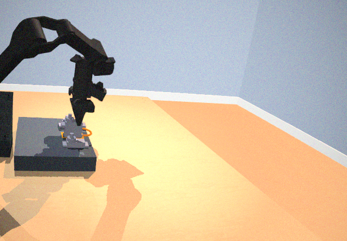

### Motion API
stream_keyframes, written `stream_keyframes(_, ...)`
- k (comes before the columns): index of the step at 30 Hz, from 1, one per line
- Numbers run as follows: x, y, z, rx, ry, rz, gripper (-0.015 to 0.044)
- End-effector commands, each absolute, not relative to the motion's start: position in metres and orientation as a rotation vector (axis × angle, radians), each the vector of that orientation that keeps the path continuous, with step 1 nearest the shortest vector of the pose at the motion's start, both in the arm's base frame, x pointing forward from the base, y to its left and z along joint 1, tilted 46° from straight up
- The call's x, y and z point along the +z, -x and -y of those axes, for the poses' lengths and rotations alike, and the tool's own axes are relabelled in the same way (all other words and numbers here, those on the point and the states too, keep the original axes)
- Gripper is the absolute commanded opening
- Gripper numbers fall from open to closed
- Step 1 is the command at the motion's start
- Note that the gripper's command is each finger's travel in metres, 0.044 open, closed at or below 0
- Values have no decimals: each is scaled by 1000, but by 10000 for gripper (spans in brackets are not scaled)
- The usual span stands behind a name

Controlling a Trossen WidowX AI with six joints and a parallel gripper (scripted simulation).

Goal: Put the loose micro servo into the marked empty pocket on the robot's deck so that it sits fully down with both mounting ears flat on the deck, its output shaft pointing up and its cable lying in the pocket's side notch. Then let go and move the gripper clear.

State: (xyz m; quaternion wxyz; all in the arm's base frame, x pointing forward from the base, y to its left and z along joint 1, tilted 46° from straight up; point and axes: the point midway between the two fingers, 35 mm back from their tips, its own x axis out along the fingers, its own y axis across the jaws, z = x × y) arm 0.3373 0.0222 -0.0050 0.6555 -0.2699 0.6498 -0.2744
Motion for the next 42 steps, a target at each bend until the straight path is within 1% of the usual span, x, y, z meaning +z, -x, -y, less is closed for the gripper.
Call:
stream_keyframes(1, -8, -337, -19, -620, 618, -1474, 0)
stream_keyframes(34, -30, -337, 4, -621, 619, -1474, 0)
stream_keyframes(41, -29, -337, 2, -621, 619, -1474, 184)
stream_keyframes(42, -29, -337, 2, -621, 619, -1474, 187)
